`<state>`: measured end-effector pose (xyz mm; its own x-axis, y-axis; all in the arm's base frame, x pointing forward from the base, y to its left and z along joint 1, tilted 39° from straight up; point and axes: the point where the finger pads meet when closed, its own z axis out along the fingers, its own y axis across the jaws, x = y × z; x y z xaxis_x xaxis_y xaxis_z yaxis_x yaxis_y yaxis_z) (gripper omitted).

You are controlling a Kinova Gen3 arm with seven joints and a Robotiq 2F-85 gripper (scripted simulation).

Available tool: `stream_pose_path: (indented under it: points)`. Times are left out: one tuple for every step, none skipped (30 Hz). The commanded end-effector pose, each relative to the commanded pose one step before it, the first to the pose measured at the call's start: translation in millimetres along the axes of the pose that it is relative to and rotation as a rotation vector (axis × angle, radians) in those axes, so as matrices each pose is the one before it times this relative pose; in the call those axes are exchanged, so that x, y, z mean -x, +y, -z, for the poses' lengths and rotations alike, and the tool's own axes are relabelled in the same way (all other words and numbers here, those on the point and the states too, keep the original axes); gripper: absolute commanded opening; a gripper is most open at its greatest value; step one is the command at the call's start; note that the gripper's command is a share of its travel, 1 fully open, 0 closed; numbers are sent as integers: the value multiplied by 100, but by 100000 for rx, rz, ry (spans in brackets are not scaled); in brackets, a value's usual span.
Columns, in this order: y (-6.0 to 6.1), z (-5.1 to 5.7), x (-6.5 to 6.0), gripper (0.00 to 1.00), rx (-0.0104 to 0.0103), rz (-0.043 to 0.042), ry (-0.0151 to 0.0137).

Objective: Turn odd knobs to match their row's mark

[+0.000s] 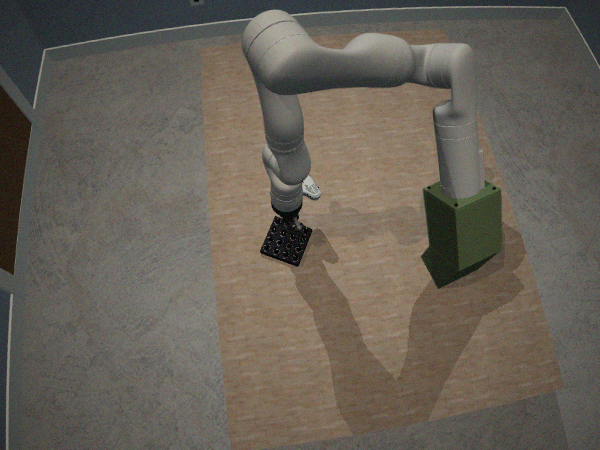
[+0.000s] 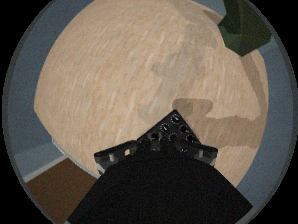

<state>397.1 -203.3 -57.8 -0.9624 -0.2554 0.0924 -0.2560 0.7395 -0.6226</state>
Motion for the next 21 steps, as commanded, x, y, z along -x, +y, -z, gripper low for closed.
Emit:
stream_pose_path:
  points:
    - [8, 42, 51, 8, 2, -5274, -125]
    - [0, 0, 0, 8, 0, 0, 0]
    - [0, 0, 0, 8, 0, 0, 0]
    - [0, 0, 0, 8, 0, -2713, 0]
    - [0, 0, 0, 8, 0, -2721, 0]
    - [0, 0, 0, 8, 0, -2725, 0]
    - [0, 0, 0, 8, 0, -2725, 0]
    - [0, 0, 0, 8, 0, -2721, 0]
    - [0, 0, 0, 8, 0, -2714, 0]
    - [0, 0, 0, 8, 0, -2703, 0]
    - [0, 0, 0, 8, 0, -2688, 0]
    - [0, 0, 0, 8, 0, -2670, 0]
    - [0, 0, 0, 8, 0, -2648, 0]
    - [0, 0, 0, 8, 0, -2622, 0]
    - [0, 0, 0, 8, 0, -2593, 0]
    - [0, 0, 0, 8, 0, -2561, 0]
    - [0, 0, 0, 8, 0, -2525, 0]
    - [0, 0, 0, 8, 0, -2486, 0]
    - [0, 0, 0, 8, 0, 0, 0]
    - [0, 0, 0, 8, 0, 0, 0]
    - [0, 0, 0, 8, 0, -2443, 0]
